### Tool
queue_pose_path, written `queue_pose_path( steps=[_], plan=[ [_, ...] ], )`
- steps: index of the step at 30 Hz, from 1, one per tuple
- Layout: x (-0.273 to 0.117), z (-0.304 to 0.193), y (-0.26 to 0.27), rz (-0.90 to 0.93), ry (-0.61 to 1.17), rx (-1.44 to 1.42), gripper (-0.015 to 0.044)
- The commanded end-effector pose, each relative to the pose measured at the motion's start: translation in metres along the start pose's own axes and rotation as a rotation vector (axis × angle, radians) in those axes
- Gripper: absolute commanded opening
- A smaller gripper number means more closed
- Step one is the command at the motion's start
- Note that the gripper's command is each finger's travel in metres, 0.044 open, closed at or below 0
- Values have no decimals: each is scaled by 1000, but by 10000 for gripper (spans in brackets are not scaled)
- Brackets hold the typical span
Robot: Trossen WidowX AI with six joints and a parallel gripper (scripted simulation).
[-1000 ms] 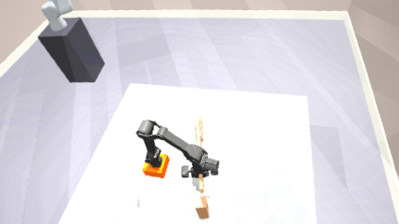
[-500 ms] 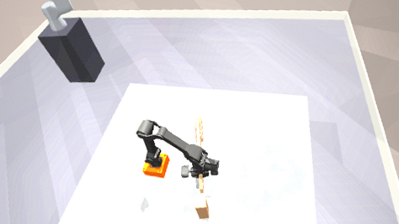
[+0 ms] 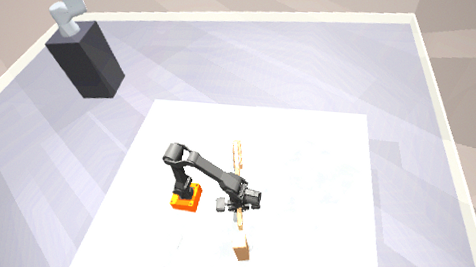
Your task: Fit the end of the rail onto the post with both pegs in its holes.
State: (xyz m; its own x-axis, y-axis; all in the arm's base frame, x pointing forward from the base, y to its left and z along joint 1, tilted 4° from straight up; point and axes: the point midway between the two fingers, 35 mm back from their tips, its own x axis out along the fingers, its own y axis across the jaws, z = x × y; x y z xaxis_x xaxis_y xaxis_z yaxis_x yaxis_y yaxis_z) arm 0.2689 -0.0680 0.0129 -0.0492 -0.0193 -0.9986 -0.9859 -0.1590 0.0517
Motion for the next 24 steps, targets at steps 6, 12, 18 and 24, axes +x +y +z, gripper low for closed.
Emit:
queue_pose_path(
  steps=[6, 12, 18, 24],
  plan=[
    [-1, -3, 0, -3, 0, -2, 0],
    [-1, -5, -1, -3, 0, -2, 0],
    [-2, -7, -1, -3, 0, -2, 0],
    [-3, -8, -1, -3, 0, -2, 0]
  ],
)
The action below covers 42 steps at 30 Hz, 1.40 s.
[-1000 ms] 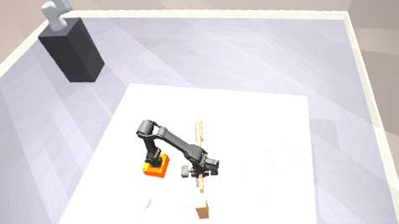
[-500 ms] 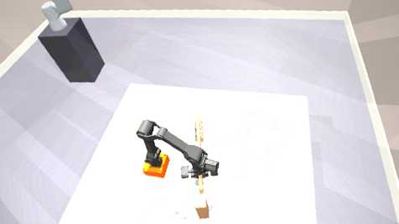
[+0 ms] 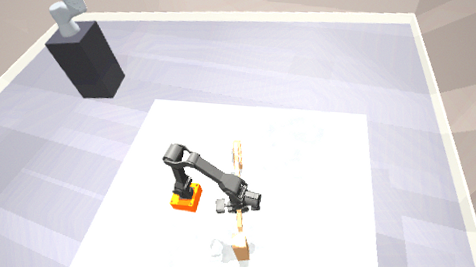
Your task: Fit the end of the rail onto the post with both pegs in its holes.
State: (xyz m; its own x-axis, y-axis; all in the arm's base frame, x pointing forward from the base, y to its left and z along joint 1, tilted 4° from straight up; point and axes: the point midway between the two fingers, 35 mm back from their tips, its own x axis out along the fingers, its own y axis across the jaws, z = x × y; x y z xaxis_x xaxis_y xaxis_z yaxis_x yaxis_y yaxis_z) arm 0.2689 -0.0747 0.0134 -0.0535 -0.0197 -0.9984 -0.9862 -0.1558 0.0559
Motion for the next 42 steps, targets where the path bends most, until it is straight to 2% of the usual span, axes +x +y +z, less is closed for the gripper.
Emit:
queue_pose_path(
  steps=[1, 42],
  plan=[
    [-3, -2, -3, -7, 1, -6, 0],
    [-3, -15, -4, -7, 2, -5, 0]
  ],
)
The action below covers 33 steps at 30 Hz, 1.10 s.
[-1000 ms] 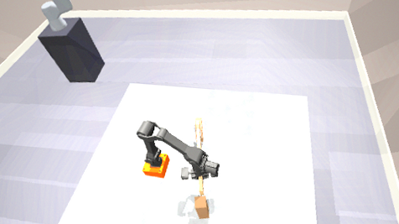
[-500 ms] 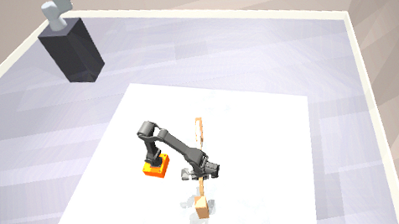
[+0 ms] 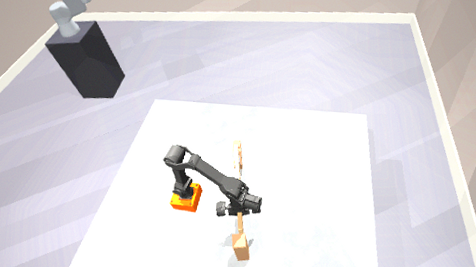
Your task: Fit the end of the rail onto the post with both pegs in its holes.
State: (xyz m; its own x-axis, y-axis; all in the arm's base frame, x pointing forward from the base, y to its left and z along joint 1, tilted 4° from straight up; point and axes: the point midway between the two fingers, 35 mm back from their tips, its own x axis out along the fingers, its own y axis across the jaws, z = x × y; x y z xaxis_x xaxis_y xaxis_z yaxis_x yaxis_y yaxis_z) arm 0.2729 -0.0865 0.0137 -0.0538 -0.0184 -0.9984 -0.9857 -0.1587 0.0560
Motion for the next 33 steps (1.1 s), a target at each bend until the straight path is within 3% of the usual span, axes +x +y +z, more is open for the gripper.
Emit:
queue_pose_path(
  steps=[1, 33],
  plan=[
    [-2, -3, -2, -7, 3, -2, 0],
    [-2, -13, -2, -7, 4, -2, 0]
  ],
)
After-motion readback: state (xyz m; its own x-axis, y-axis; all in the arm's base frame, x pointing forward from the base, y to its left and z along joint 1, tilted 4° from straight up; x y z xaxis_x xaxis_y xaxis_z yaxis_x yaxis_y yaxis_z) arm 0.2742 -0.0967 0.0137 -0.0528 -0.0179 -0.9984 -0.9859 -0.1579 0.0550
